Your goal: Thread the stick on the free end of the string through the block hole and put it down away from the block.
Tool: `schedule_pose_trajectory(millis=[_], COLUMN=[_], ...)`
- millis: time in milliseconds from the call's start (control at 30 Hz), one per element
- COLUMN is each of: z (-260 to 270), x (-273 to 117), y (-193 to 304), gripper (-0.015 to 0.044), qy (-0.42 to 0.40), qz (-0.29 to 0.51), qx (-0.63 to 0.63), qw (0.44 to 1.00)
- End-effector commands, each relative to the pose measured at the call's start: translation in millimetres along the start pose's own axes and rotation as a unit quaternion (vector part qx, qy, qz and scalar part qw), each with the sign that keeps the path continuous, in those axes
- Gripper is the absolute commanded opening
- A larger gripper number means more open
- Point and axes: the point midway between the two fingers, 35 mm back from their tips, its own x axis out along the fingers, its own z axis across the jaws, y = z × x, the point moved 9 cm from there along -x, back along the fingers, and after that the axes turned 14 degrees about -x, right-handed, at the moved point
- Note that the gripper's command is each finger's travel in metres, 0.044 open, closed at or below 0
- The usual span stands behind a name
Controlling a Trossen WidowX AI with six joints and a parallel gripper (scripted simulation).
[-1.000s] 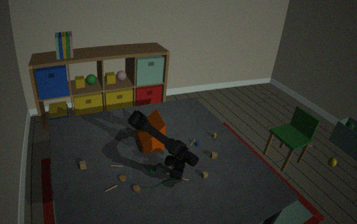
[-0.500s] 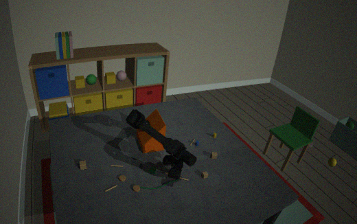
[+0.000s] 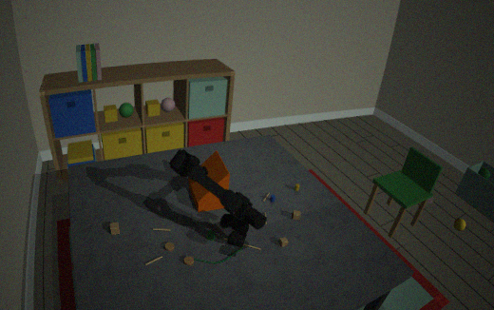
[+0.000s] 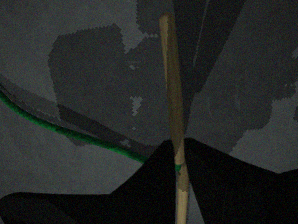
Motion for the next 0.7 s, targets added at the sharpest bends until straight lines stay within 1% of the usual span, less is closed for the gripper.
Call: schedule_pose_trajectory(millis=[0, 667], z=[-1.7, -9.7], x=[1.9, 2.1], y=[-7.0, -32.1], gripper=[0.0000, 0.0000], qy=[0.001, 0.001], qz=[-0.003, -0.002], qx=[-0.002, -0.003], qw=[1.000, 1.000])
